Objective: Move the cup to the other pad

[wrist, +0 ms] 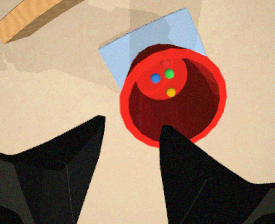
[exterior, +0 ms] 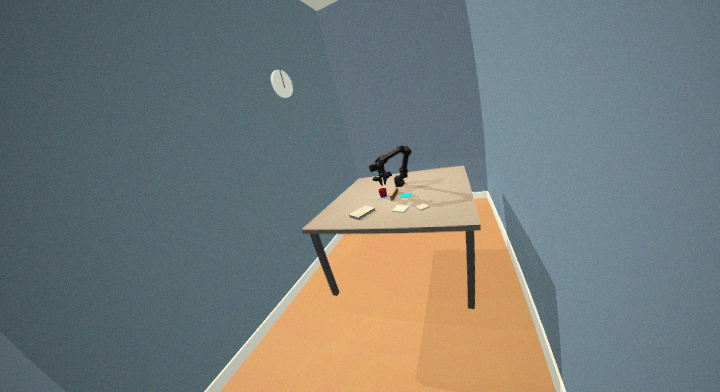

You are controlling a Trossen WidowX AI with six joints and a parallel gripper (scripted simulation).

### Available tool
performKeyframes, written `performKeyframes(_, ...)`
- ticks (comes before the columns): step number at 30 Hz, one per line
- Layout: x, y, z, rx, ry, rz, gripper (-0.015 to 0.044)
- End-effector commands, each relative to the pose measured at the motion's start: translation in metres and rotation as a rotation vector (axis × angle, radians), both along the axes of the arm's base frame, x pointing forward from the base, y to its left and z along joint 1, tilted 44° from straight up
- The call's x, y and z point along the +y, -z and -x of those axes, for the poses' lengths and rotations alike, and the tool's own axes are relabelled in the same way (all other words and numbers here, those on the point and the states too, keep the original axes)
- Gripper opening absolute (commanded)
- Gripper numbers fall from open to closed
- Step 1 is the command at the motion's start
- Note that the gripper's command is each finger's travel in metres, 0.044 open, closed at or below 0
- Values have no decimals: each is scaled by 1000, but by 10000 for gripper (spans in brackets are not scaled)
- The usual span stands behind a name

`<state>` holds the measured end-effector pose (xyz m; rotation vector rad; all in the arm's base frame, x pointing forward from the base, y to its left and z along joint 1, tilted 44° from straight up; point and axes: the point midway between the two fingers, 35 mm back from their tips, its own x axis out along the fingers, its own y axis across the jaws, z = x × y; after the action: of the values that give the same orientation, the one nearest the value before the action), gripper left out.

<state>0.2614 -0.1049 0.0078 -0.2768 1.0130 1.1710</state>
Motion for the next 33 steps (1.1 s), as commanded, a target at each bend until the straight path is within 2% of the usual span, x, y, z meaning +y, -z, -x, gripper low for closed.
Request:
performKeyframes(1, 1, 1, 3, -4, -22, -64, 148)
performKeyframes(33, 31, 33, 0, -5, -22, -64, 148)
